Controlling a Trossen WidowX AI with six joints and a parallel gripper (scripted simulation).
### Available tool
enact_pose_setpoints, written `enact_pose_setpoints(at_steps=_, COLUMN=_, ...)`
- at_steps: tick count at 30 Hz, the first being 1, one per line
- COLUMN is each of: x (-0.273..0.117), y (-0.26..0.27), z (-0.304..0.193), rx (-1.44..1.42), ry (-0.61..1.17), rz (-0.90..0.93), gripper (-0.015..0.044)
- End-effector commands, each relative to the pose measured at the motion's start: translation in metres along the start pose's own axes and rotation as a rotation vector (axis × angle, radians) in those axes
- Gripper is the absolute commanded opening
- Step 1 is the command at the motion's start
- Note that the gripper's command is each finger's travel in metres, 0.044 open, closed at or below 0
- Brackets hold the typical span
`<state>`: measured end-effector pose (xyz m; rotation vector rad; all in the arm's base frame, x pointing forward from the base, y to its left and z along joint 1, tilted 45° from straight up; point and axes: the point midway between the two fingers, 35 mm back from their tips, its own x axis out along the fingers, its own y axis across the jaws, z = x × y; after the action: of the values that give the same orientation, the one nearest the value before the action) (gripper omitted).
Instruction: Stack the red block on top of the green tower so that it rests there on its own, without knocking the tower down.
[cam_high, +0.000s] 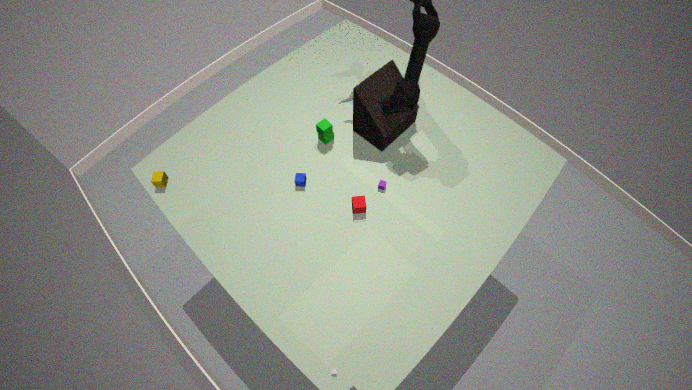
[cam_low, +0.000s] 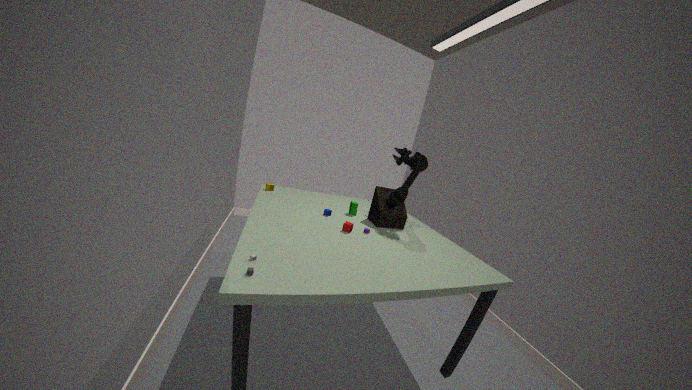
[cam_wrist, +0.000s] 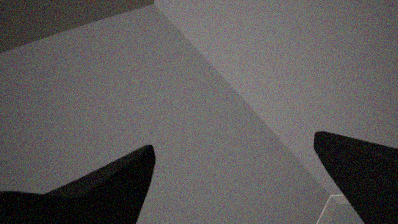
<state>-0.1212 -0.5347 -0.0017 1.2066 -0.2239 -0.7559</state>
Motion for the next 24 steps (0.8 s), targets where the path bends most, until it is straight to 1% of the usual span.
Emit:
enact_pose_setpoints(at_steps=1, x=0.040, y=0.027, z=-0.022, rx=0.026, ry=0.088, rz=0.007, gripper=0.0440)
enact_pose_setpoints(at_steps=10, x=0.120, y=0.090, z=-0.088, rx=0.064, ry=0.300, rz=0.014, gripper=0.0440)
enact_pose_setpoints(at_steps=17, x=0.150, y=0.124, z=-0.133, rx=0.069, ry=0.412, rz=0.009, gripper=0.0440)
enact_pose_setpoints(at_steps=24, x=0.185, y=0.168, z=-0.200, rx=0.077, ry=0.567, rz=-0.021, gripper=0.0440)
